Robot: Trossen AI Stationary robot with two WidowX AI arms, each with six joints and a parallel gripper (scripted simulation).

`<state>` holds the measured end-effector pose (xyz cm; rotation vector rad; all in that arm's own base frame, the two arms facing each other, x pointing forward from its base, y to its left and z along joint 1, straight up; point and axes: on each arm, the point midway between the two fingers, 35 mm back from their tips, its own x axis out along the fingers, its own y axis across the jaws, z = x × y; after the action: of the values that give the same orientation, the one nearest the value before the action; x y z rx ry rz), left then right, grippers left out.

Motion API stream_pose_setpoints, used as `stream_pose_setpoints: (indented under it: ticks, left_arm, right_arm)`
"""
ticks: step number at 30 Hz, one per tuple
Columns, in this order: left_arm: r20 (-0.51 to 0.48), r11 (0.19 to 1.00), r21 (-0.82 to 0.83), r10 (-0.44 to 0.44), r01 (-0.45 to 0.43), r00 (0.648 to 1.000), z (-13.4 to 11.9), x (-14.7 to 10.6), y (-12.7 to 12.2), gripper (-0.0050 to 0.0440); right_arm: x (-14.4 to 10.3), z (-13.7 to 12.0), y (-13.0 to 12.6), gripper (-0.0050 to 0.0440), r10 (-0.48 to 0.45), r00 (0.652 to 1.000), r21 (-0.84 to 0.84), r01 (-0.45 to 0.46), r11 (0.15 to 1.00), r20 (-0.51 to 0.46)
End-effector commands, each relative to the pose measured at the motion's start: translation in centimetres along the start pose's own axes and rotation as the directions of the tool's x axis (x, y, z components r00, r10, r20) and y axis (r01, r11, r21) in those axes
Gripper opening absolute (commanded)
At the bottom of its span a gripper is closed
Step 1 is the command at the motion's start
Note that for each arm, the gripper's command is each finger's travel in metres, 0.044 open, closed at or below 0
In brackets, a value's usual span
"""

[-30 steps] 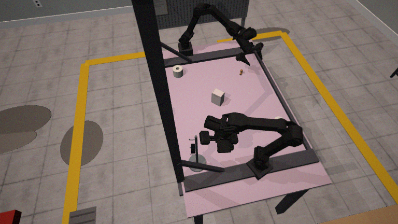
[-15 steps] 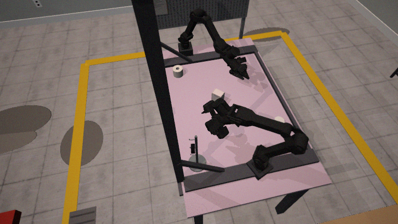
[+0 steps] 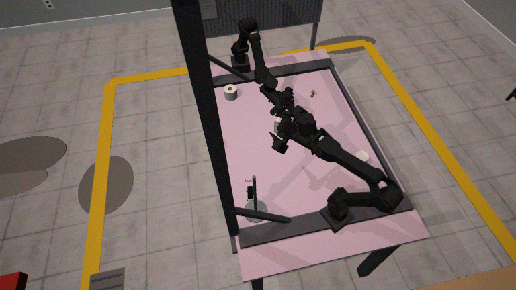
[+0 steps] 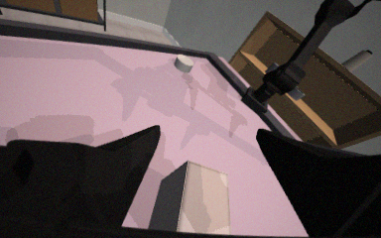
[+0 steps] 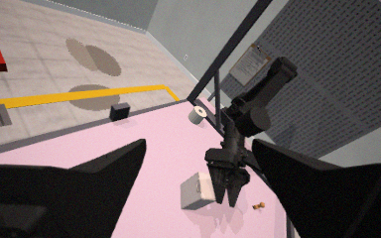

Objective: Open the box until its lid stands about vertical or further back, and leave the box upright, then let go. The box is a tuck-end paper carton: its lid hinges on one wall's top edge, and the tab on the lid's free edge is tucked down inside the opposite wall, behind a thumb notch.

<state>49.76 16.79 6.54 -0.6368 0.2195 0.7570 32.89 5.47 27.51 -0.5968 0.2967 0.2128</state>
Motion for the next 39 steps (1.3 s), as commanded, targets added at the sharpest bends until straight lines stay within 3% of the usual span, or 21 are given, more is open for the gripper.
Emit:
stream_pose_setpoints:
  ticks: [1, 10, 14, 16, 18, 19, 20, 23, 29, 39]
  left_arm:
    - [0.039, 0.995, 0.094, -0.014, 0.01, 0.999, -1.1, -1.0, -0.8, 0.044]
    - [0.108, 0.966, 0.258, -0.002, -0.026, 0.994, -6.5, -3.1, -0.2, 0.044]
    - [0.131, 0.95, 0.31, -0.004, -0.037, 0.991, -8.3, -4.4, 0.4, 0.044]
    - [0.131, 0.95, 0.31, -0.004, -0.037, 0.991, -8.3, -4.4, 0.4, 0.044]
    - [0.145, 0.946, 0.322, -0.009, -0.038, 0.989, -8.9, -5.0, 0.6, 0.044]
    - [0.168, 0.947, 0.319, -0.015, -0.04, 0.986, -9.2, -5.2, 0.4, 0.044]
    - [0.184, 0.937, 0.347, -0.019, -0.047, 0.983, -9.3, -5.8, -0.1, 0.044]
    - [0.168, 0.904, 0.416, 0.034, -0.102, 0.985, -11.7, -5.9, 2.4, 0.044]
    - [0.206, 0.894, 0.433, 0.027, -0.116, 0.978, -11.9, -6.6, 2.0, 0.044]
    - [0.207, 0.894, 0.433, 0.027, -0.116, 0.978, -11.8, -6.4, 1.9, 0.044]
  right_arm:
    - [-0.5, 0.2, -2.0, 0.044, -0.08, 0.996, 0.14, 0.073, 0.987, 0.044]
    - [-2.3, 1.6, -5.1, 0.044, -0.213, 0.959, 0.45, 0.109, 0.886, 0.188]
    - [-4.4, 3.6, -7.1, 0.044, -0.291, 0.909, 0.635, 0.039, 0.772, 0.298]
    - [-4.4, 3.6, -7.1, 0.044, -0.291, 0.909, 0.635, 0.039, 0.772, 0.298]
    - [-5.1, 4.2, -7.6, 0.044, -0.314, 0.89, 0.706, -0.013, 0.708, 0.331]
    - [-3.9, 2.7, -6.6, 0.044, -0.289, 0.915, 0.705, 0.008, 0.709, 0.281]
    - [-3.9, 2.2, -7.9, 0.044, -0.334, 0.906, 0.704, 0.059, 0.708, 0.26]
    - [-4.3, 0.4, -8.9, 0.044, -0.385, 0.896, 0.662, 0.152, 0.734, 0.221]
    - [-3.5, 0.3, -6.6, 0.044, -0.309, 0.918, 0.582, 0.112, 0.806, 0.25]
    - [-3.4, 0.3, -6.5, 0.044, -0.306, 0.918, 0.58, 0.111, 0.807, 0.251]
